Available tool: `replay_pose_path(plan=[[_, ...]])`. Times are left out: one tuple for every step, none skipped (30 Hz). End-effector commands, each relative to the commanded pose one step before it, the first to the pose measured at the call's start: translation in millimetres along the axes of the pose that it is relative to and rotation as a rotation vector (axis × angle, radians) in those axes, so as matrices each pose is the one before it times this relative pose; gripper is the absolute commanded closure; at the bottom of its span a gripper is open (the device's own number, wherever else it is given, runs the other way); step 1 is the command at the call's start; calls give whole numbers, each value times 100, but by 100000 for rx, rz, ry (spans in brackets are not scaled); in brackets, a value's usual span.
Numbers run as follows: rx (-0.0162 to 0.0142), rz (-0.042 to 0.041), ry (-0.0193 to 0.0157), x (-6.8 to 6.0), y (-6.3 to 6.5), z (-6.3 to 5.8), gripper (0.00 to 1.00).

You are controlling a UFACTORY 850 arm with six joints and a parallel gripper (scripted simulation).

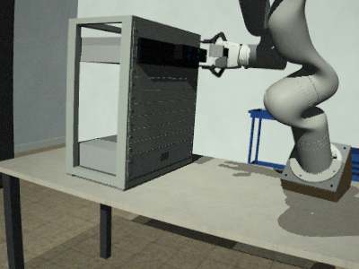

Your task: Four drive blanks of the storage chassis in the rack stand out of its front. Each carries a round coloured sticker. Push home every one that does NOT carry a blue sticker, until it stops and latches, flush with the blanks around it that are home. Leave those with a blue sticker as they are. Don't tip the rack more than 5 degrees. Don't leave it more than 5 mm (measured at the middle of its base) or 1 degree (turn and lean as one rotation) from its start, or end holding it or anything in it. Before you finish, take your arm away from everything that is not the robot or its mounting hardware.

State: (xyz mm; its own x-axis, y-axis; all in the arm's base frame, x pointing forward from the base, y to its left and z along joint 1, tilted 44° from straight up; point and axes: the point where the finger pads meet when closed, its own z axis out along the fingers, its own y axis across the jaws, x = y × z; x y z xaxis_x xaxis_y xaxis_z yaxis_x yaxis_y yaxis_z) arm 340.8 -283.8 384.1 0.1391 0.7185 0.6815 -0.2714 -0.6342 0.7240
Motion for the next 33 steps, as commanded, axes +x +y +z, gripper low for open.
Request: replay_pose_path(plan=[[-107,-96,68,4,74,31,0],[0,0,0,-5,0,1,0],[0,0,0,-33,0,4,0],[1,-1,0,-81,0,9,0],[0,0,0,-143,0,15,0],[-2,2,0,-213,0,20,0],[2,-1,0,-287,1,30,0],[0,0,0,-360,0,36,0],[0,0,0,-428,0,43,0],[0,0,0,-488,1,49,0],[0,0,0,-537,1,54,0],[0,0,0,-573,1,58,0],[0,0,0,-592,1,60,0],[-1,1,0,-594,0,60,0],[0,0,0,-578,1,58,0],[0,0,0,-544,1,55,0],[0,0,0,0,0,0,0],[0,0,0,0,0,0,0],[0,0,0,-491,1,50,0],[0,0,0,-424,0,42,0],[0,0,0,-346,1,35,0],[0,0,0,-261,0,27,0],[0,0,0,-177,0,18,0],[0,0,0,-101,0,10,0],[0,0,0,-41,0,4,0],[0,0,0,-6,0,1,0],[0,0,0,0,0,0,0],[0,0,0,0,0,0,0],[0,0,0,0,0,0,0],[0,0,0,0,0,0,0],[0,0,0,0,0,0,0],[0,0,0,0,0,0,0],[0,0,0,0,0,0,0]])
